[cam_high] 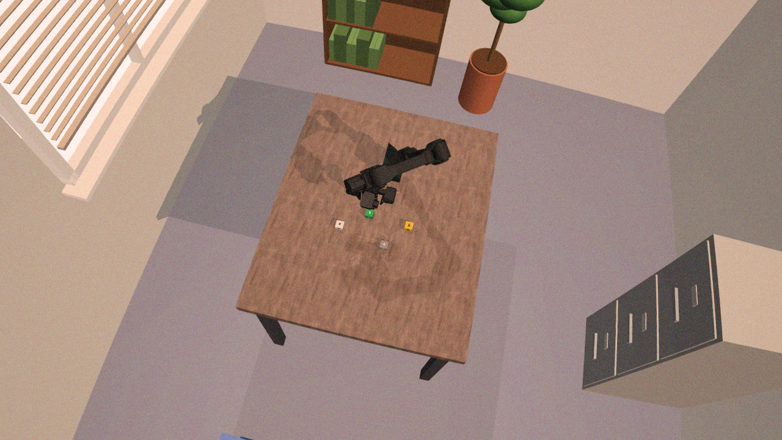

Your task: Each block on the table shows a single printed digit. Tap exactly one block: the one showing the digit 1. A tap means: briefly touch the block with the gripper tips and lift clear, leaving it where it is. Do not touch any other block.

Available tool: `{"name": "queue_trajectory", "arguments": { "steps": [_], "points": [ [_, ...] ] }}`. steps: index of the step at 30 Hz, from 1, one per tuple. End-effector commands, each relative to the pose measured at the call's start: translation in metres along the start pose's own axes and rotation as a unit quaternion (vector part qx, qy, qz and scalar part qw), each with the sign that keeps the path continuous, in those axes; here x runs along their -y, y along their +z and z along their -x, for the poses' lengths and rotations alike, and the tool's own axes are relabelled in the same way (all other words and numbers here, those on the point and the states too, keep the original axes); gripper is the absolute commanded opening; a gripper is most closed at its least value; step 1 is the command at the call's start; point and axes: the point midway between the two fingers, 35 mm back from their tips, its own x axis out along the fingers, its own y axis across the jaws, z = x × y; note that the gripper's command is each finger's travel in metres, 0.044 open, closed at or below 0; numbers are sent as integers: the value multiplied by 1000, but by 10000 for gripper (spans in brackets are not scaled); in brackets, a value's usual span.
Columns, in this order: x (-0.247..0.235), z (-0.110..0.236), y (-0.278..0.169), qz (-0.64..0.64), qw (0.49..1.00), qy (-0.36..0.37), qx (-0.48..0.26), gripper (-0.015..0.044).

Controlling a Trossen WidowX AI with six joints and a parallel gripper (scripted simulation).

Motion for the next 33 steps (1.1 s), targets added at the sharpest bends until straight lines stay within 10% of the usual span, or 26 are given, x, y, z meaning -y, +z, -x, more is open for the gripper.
{"name": "queue_trajectory", "arguments": {
  "steps": [1,5,12,20,33],
  "points": [
    [-1,-1,0,-2,1000,2,1,400],
    [-1,-1,0,-2,1000,2,1,400],
    [-1,-79,1,-2,1000,3,2,216],
    [-1,-82,0,-2,1000,3,2,20],
    [-1,-89,1,-2,1000,3,2,20]
  ]
}}
